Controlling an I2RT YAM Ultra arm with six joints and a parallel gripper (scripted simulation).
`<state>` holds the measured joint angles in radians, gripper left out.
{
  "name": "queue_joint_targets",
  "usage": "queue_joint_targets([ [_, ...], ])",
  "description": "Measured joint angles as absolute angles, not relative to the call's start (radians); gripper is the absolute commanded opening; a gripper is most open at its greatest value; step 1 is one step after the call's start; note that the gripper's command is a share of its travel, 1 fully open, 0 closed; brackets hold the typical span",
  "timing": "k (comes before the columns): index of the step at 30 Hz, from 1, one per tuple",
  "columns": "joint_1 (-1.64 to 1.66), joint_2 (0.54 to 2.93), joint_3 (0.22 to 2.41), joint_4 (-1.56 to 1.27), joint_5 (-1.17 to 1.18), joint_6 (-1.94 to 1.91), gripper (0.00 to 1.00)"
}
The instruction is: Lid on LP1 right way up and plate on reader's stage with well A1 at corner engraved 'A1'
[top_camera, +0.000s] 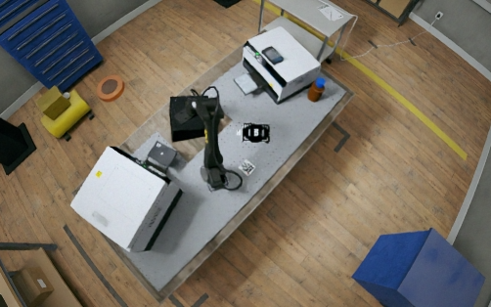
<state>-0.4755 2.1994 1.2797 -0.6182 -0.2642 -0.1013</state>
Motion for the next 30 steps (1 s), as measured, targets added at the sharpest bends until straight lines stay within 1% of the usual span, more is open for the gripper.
queue_joint_targets([
  [12, -0.474, 2.199, 1.277, -0.615, -0.264, -0.101, 0.85],
  [13, -0.474, 2.199, 1.277, -0.615, -0.264, -0.101, 1.0],
  [30, -0.474, 2.199, 1.277, -0.615, -0.264, -0.101, 1.0],
])
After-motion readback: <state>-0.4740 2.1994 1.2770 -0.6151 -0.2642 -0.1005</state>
